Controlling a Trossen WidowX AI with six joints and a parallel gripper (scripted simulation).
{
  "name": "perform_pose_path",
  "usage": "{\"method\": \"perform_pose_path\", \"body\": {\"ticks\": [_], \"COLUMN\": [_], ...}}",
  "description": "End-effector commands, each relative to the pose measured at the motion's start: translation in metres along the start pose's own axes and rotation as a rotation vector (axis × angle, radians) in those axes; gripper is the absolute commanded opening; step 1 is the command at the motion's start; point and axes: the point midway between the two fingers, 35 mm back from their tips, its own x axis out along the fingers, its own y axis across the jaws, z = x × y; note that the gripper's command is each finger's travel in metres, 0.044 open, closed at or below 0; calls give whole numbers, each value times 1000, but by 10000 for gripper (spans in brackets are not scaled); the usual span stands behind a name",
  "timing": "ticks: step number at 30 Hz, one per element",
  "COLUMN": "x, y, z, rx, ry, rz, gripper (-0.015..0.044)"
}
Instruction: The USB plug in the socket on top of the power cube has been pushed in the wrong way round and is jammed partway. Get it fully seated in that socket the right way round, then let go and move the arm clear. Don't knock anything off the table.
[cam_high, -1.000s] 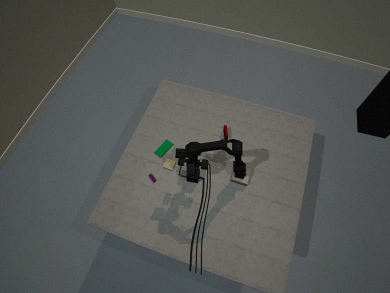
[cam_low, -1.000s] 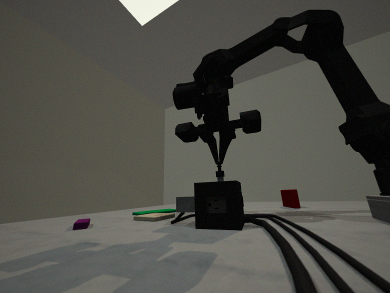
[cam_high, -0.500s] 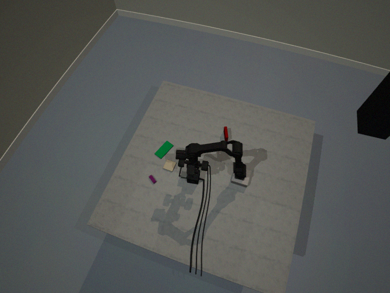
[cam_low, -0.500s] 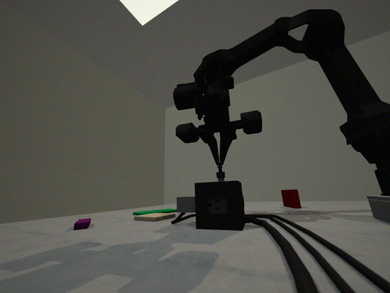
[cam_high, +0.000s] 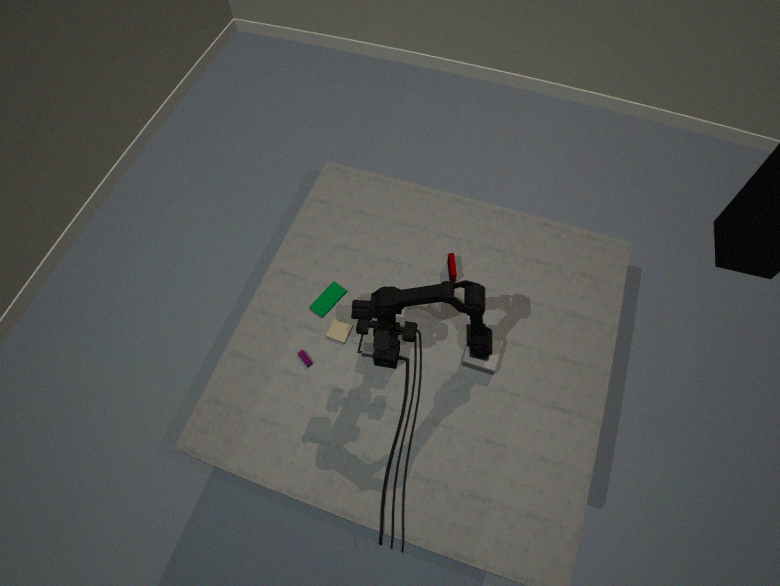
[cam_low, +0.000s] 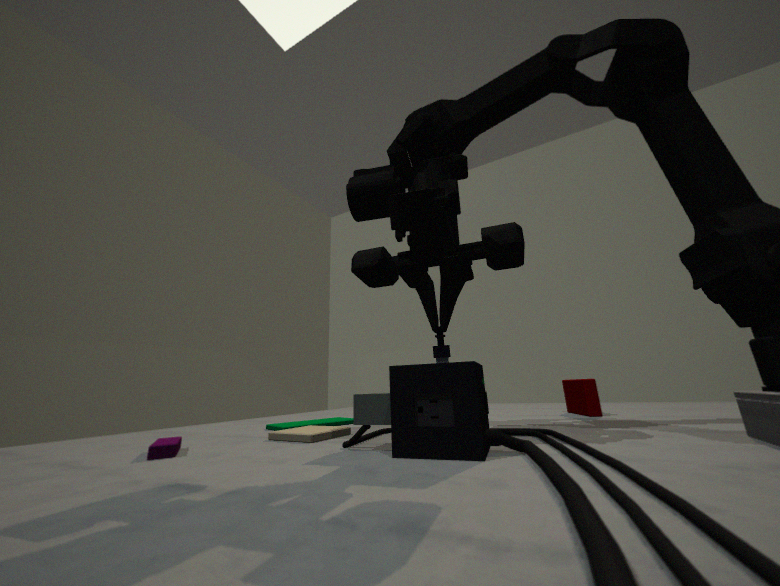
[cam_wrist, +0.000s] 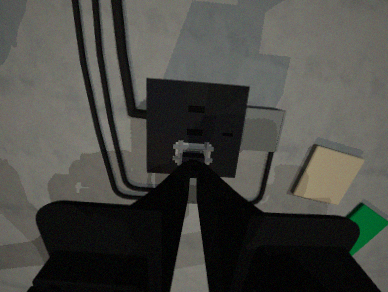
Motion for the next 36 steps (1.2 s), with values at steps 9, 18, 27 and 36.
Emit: {"method": "perform_pose_path", "body": {"ticks": [9,18,27,36], "x": [2,3,4,5], "y": [0,0,0,0], "z": [0,0,0,0], "rx": [-4,-4,-4,-4], "ry": [-4,-4,-4,-4], "rz": [0,0,0,0], "gripper": [0,0,0,0]}}
